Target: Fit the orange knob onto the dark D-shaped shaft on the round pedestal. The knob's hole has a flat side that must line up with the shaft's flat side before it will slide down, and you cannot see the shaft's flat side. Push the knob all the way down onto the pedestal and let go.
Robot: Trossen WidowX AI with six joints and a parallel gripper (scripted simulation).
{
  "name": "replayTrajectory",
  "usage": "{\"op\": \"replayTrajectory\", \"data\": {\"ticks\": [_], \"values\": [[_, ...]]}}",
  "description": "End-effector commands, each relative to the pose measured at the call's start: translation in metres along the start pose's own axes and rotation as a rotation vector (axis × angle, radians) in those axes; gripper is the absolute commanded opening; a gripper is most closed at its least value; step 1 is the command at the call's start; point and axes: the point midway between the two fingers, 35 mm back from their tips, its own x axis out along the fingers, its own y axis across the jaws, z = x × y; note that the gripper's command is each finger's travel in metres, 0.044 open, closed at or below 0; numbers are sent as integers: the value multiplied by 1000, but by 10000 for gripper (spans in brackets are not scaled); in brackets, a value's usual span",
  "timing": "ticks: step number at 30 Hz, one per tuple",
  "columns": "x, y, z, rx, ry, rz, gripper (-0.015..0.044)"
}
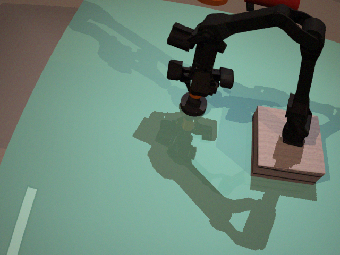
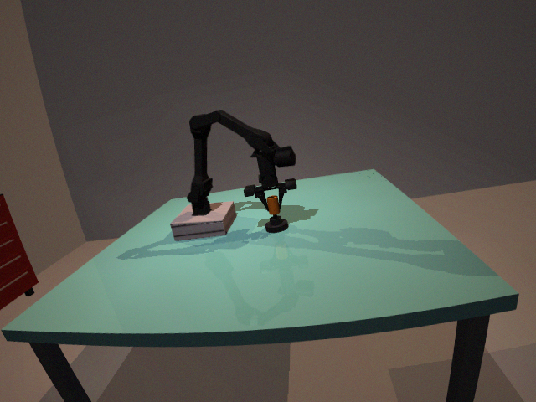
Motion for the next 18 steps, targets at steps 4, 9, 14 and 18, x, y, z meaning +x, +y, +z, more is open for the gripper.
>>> {"op": "replayTrajectory", "data": {"ticks": [4, 9, 14, 18], "values": [[-1, 3, 1, -4, 0, -1, 0], [2, 3, 1, -4, 0, -1, 0], [2, 3, 1, -4, 0, -1, 0], [2, 2, 1, -4, 0, -1, 0]]}}
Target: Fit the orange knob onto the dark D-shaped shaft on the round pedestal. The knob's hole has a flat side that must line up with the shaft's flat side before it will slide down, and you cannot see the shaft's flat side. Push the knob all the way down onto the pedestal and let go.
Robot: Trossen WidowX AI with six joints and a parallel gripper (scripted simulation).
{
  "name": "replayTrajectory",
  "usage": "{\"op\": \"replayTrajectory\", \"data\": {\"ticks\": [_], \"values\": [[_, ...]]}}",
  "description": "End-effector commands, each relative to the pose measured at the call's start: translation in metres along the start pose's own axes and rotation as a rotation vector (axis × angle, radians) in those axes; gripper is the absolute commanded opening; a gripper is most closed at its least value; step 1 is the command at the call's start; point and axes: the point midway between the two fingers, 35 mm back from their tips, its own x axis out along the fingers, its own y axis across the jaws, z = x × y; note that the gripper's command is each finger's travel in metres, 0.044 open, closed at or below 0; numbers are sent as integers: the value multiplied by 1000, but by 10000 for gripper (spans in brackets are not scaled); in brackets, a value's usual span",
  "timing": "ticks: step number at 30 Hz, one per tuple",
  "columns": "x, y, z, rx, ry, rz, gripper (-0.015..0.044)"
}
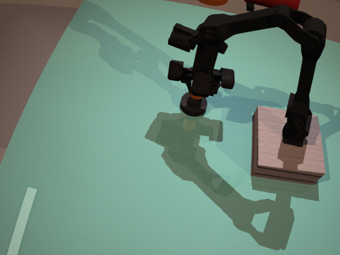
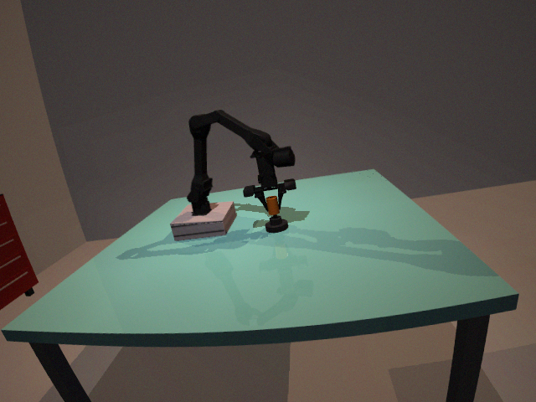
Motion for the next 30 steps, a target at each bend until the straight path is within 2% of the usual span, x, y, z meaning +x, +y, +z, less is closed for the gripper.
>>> {"op": "replayTrajectory", "data": {"ticks": [1, 15, 22, 30], "values": [[1, 0, 0, -4, 0, 0, 0], [-5, -3, -1, -4, 0, 0, 0], [-4, -4, -2, -203, 0, 0, 0], [-1, -3, -1, -214, 0, 0, 0]]}}
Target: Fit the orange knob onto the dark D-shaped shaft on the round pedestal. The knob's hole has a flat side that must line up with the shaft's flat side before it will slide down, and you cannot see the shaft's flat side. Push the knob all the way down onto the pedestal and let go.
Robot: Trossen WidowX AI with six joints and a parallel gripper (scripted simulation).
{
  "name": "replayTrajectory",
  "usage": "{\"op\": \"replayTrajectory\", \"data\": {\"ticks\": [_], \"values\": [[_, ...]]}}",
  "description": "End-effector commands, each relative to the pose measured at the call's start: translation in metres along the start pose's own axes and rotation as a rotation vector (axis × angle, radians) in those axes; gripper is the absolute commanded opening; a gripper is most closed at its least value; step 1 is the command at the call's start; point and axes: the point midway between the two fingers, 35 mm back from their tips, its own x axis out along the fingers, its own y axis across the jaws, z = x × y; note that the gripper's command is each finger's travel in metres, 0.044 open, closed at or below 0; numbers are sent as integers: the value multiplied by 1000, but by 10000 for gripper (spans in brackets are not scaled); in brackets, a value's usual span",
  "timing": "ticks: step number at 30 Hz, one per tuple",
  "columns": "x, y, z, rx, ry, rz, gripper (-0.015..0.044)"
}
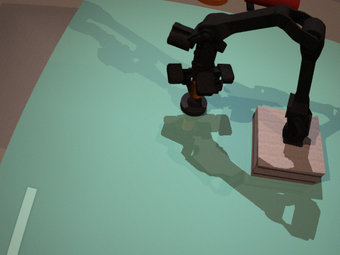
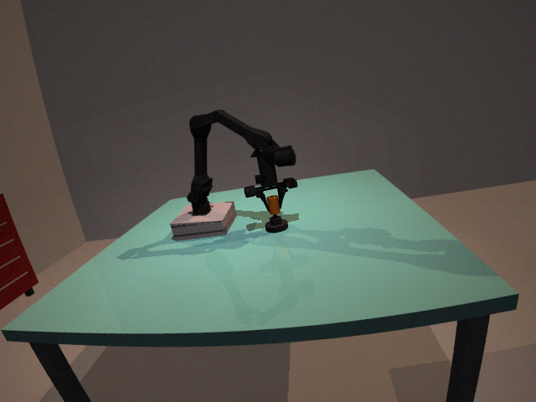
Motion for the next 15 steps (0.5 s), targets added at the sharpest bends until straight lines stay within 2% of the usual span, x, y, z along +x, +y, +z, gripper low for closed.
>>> {"op": "replayTrajectory", "data": {"ticks": [1, 15], "values": [[1, 0, 0, -8, 0, 0, 0], [3, 3, 2, -9, -1, 0, 0]]}}
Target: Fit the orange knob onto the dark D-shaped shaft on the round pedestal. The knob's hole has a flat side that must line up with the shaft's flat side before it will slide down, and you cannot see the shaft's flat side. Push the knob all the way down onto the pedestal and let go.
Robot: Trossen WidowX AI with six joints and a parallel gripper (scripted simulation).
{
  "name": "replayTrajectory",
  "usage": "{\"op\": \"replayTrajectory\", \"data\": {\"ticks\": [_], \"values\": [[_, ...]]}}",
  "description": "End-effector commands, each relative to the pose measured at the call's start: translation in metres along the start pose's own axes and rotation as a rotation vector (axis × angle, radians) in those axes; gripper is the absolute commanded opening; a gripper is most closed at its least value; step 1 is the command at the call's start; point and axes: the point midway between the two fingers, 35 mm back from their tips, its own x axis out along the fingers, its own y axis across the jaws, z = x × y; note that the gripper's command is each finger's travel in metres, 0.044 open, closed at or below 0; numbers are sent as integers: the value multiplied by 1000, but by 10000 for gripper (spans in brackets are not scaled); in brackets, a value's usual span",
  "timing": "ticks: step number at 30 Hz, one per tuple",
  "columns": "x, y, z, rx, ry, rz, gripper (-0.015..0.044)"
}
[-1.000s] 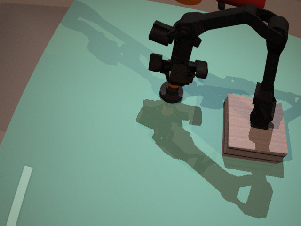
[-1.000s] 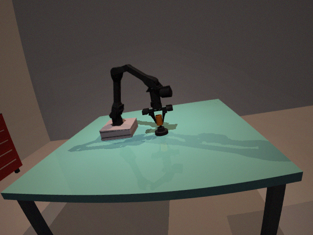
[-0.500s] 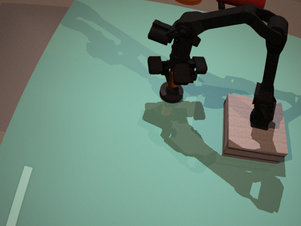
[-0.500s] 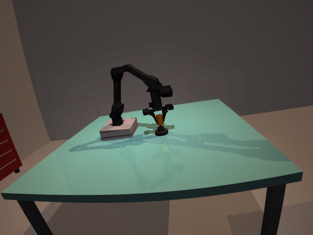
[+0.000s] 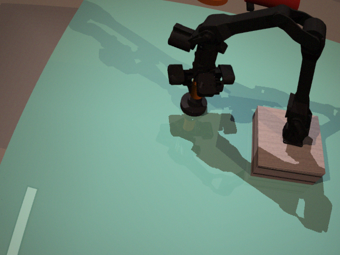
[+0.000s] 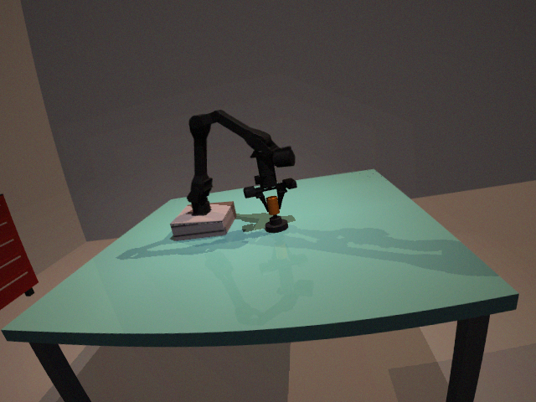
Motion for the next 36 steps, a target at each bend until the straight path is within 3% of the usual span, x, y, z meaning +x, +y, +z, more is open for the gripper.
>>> {"op": "replayTrajectory", "data": {"ticks": [1, 21, 28, 36], "values": [[0, 0, 0, -4, 0, -1, 0], [-4, -2, -1, -4, 0, -1, 0], [-4, -3, -2, -203, 1, -1, 0], [-1, -2, -1, -214, 1, -1, 0]]}}
